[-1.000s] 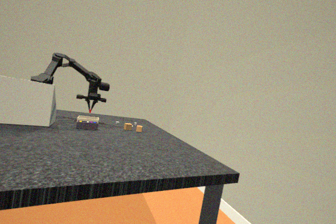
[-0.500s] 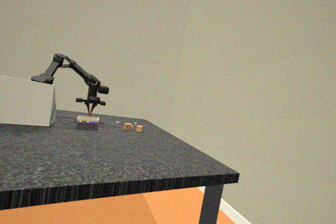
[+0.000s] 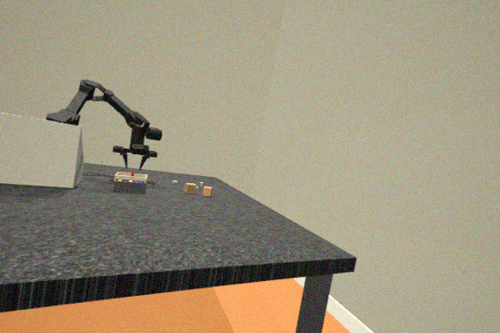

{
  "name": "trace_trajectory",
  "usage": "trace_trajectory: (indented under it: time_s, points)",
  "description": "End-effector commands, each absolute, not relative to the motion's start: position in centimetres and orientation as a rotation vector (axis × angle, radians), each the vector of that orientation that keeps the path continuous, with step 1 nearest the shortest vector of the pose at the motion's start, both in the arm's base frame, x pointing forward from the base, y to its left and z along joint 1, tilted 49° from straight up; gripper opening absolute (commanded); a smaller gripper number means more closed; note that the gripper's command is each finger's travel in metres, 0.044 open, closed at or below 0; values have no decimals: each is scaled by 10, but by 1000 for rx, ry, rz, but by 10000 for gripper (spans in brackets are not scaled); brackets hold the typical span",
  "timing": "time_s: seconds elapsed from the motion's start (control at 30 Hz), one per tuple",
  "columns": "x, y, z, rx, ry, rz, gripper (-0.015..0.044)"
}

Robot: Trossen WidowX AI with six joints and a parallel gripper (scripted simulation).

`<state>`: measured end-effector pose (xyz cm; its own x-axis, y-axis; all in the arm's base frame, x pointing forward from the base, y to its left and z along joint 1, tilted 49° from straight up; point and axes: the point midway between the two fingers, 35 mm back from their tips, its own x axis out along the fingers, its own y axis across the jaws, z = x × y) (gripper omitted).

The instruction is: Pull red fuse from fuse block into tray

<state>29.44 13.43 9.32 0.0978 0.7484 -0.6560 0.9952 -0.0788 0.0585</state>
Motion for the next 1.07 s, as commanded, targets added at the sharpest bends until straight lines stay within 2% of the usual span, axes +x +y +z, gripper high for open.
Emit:
trace_trajectory:
  time_s: [0.0, 0.13, 1.03]
  points:
    - [294, 128, 98, 1881, 1701, -649, 330]
    - [290, 106, 116, 1880, 1702, -657, 330]
    - [290, 106, 115, 1881, 1700, -663, 330]
